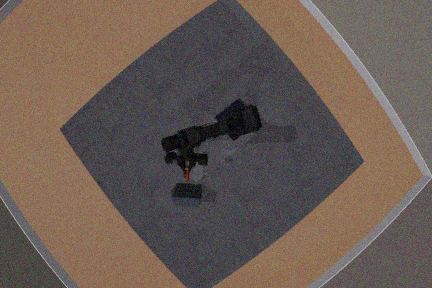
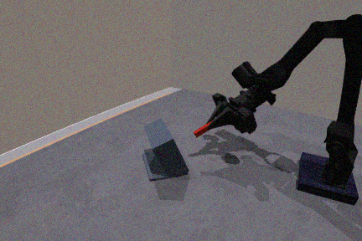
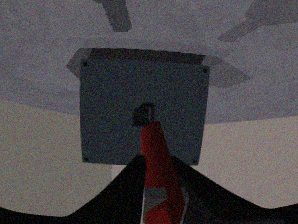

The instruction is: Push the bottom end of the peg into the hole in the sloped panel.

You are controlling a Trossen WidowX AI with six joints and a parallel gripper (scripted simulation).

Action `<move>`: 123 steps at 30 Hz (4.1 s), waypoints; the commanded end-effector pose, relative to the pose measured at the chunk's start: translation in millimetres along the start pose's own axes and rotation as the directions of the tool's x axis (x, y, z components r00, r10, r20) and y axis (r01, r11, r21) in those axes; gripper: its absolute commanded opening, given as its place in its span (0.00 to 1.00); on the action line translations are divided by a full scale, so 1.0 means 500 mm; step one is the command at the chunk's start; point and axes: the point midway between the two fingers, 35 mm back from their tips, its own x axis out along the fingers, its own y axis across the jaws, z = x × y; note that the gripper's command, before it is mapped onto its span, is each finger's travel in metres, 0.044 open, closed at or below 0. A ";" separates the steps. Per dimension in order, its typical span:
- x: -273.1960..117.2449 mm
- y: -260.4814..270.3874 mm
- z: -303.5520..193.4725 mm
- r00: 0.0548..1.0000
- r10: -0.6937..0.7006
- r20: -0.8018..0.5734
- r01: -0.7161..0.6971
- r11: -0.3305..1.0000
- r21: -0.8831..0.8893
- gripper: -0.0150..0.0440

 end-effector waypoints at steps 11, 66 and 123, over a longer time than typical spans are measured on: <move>0.025 0.002 0.001 1.000 0.005 -0.027 -0.005 1.000 -0.001 0.25; 0.096 0.001 -0.002 0.997 0.003 -0.080 -0.004 1.000 -0.006 0.25; 0.111 0.006 -0.011 0.997 0.003 -0.081 -0.004 1.000 -0.007 0.25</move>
